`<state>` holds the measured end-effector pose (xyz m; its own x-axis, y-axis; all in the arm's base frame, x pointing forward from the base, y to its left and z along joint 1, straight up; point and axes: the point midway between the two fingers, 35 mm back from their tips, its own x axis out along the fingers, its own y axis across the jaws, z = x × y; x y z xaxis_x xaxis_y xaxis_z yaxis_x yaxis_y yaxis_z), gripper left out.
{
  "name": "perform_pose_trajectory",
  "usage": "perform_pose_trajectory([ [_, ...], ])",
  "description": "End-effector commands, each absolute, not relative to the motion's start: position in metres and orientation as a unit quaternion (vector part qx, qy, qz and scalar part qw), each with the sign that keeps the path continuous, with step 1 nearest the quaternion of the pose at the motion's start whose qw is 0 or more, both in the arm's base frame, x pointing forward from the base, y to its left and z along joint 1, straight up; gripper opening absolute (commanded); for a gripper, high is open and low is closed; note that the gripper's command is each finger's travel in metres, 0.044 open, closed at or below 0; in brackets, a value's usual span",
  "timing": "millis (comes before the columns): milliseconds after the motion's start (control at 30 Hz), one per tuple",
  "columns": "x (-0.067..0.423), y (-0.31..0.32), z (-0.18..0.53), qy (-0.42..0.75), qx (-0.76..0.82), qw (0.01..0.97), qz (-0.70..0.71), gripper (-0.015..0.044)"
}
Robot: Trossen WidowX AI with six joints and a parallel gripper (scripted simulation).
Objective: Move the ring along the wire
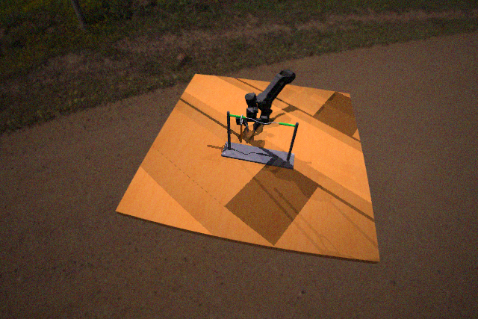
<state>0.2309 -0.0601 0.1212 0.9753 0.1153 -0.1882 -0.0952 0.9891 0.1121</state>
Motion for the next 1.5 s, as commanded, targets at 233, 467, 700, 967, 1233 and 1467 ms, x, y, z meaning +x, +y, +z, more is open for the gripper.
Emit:
perform_pose_trajectory([
  [233, 0.207, -0.097, 0.111, 0.093, 0.011, 0.996, -0.001, 0.0160],
  [467, 0.222, -0.099, 0.124, 0.094, 0.004, 0.996, -0.006, 0.0160],
  [700, 0.250, -0.098, 0.148, 0.085, -0.003, 0.996, -0.014, 0.0160],
  [967, 0.258, -0.097, 0.153, 0.082, -0.003, 0.997, -0.015, 0.0160],
  [1233, 0.268, -0.099, 0.154, 0.082, -0.004, 0.997, -0.015, 0.0160],
  [1467, 0.278, -0.100, 0.153, 0.081, -0.004, 0.997, -0.015, 0.0160],
])
